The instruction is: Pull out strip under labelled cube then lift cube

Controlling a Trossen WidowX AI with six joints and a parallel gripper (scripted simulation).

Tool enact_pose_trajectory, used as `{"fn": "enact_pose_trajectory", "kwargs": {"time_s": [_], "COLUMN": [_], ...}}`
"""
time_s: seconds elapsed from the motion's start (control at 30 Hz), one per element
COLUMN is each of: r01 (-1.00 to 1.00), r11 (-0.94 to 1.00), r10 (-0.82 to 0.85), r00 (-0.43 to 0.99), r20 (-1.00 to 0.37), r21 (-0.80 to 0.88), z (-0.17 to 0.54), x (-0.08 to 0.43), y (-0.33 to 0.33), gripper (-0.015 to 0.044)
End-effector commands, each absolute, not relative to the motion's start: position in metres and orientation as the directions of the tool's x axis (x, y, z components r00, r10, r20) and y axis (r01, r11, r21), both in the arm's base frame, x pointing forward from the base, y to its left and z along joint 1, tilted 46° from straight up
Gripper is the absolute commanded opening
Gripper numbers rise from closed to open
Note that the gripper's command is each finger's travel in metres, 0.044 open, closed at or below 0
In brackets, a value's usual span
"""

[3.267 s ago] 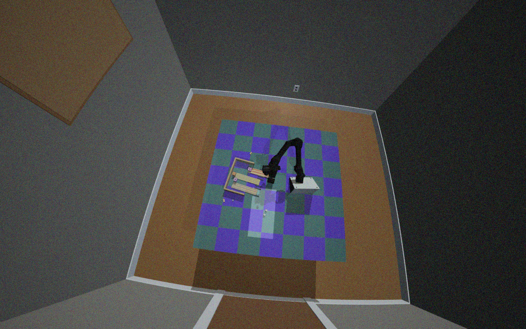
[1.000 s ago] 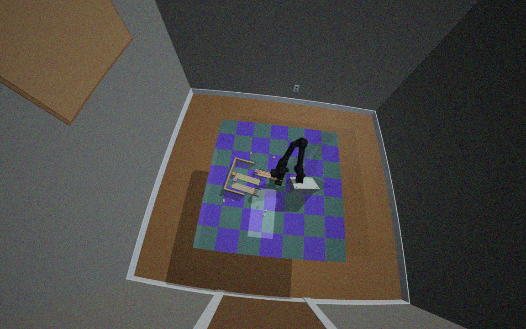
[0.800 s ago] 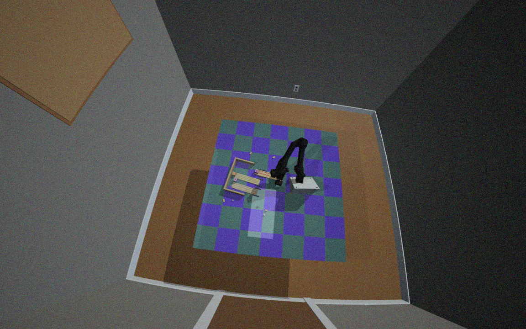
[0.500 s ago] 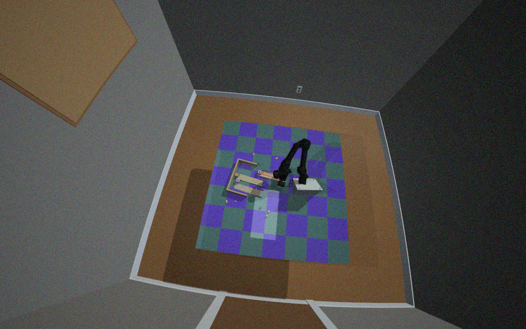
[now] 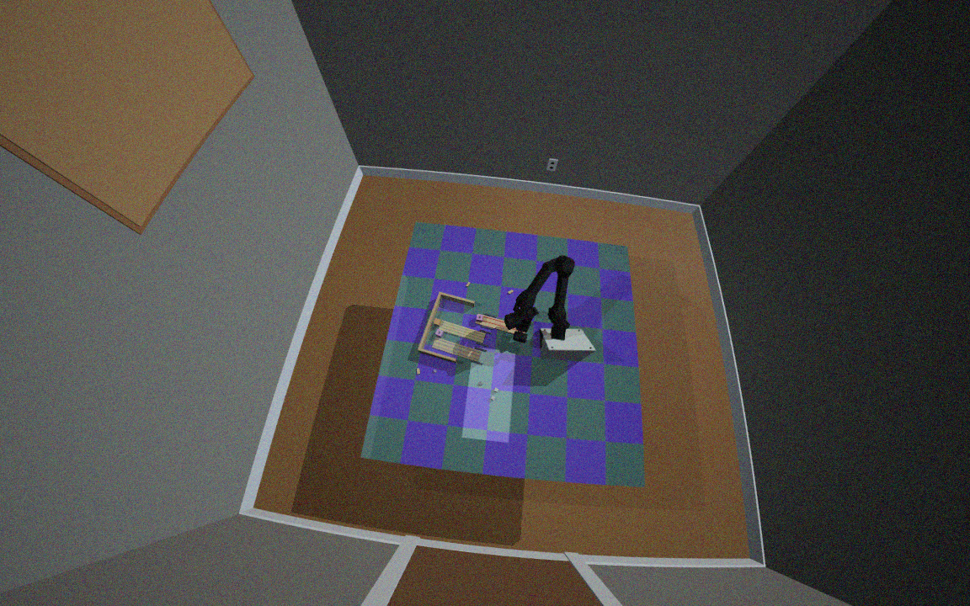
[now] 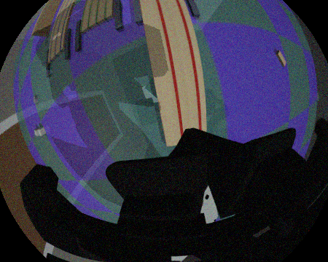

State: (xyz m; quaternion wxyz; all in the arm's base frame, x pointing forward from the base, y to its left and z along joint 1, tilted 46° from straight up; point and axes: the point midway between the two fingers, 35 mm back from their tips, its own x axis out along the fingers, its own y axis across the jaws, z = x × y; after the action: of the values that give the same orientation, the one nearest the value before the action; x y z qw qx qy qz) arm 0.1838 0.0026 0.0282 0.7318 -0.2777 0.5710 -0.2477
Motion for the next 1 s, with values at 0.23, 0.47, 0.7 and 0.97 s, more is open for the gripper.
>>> {"fn": "enact_pose_trajectory", "kwargs": {"time_s": [0.23, 0.47, 0.7, 0.97], "r01": [-0.025, -0.026, -0.025, -0.023], "r11": [0.715, 0.715, 0.715, 0.715], "r10": [-0.679, -0.679, -0.679, -0.678], "r00": [0.215, 0.215, 0.216, 0.218], "r20": [-0.702, -0.702, -0.702, -0.702], "r21": [-0.699, -0.699, -0.699, -0.699], "z": [0.041, 0.047, 0.054, 0.061], "x": [0.206, 0.227, 0.251, 0.279], "y": [0.013, 0.017, 0.023, 0.03], "gripper": [0.0131, 0.0315, 0.044, 0.044]}}
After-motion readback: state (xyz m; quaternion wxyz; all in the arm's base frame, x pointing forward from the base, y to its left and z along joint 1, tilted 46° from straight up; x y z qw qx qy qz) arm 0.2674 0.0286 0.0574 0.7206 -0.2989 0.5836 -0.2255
